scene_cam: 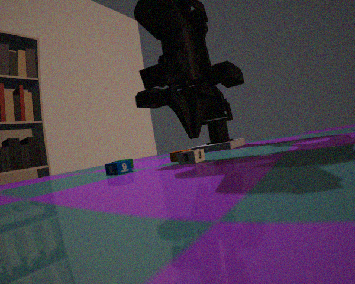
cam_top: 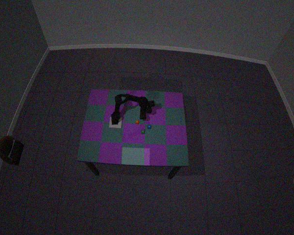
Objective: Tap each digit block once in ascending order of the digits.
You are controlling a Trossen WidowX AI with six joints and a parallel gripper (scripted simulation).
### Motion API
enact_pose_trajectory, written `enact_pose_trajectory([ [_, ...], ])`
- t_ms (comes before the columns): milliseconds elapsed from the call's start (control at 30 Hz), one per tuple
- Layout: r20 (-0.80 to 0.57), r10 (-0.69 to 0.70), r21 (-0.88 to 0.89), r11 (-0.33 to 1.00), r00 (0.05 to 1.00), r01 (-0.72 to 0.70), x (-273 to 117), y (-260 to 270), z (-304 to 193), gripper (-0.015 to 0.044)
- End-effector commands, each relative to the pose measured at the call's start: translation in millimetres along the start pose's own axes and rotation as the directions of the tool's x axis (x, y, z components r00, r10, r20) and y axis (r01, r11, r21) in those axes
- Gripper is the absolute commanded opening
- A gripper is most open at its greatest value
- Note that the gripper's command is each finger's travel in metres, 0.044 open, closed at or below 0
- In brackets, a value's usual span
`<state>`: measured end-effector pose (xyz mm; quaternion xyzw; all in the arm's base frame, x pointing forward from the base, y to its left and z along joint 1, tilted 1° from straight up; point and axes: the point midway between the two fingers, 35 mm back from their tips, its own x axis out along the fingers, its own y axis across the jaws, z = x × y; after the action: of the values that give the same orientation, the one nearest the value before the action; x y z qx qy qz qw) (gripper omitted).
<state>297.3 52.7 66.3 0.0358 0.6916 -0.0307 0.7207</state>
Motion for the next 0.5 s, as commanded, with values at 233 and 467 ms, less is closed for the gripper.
enact_pose_trajectory([
  [233,0.005,-0.002,0.005,1.000,1.000,0.002,-85.3,0.0,0.8,0.0020],
  [467,0.003,-0.006,0.005,1.000,1.000,0.006,-89.3,-33.7,-20.5,0.0020],
])
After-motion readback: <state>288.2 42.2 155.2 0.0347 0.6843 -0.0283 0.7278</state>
